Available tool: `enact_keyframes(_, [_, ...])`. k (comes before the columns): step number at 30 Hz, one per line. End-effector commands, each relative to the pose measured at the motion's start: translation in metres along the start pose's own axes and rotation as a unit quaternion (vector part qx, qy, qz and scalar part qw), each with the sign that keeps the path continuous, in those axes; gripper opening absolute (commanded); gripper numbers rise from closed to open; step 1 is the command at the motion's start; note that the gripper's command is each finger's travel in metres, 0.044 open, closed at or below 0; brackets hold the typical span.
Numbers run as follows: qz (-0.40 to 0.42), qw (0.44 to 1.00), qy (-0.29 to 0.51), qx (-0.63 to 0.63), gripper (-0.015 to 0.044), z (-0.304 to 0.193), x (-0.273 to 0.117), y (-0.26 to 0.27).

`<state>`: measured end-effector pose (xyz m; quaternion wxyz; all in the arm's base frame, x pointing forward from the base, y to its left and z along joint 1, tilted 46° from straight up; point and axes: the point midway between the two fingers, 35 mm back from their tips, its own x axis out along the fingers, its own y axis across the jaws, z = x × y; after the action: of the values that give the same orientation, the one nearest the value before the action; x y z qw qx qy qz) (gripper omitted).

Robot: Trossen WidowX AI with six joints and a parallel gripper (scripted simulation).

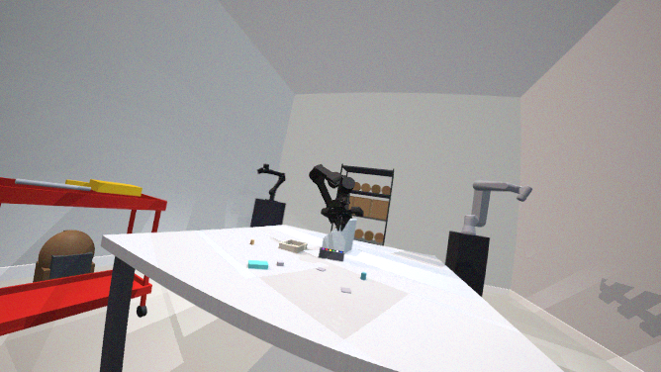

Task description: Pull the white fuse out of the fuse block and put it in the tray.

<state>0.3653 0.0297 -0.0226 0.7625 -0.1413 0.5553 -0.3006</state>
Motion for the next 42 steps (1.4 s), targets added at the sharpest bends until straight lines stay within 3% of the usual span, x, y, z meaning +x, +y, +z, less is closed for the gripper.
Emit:
enact_keyframes(1, [-0.037, 0.987, 0.082, -0.137, 0.0061, -0.052, 0.025, -0.019])
enact_keyframes(6, [-0.057, 0.95, 0.163, -0.261, 0.0061, -0.099, 0.039, -0.043])
enact_keyframes(42, [-0.058, 0.95, 0.163, -0.261, 0.0061, -0.105, 0.067, -0.048])
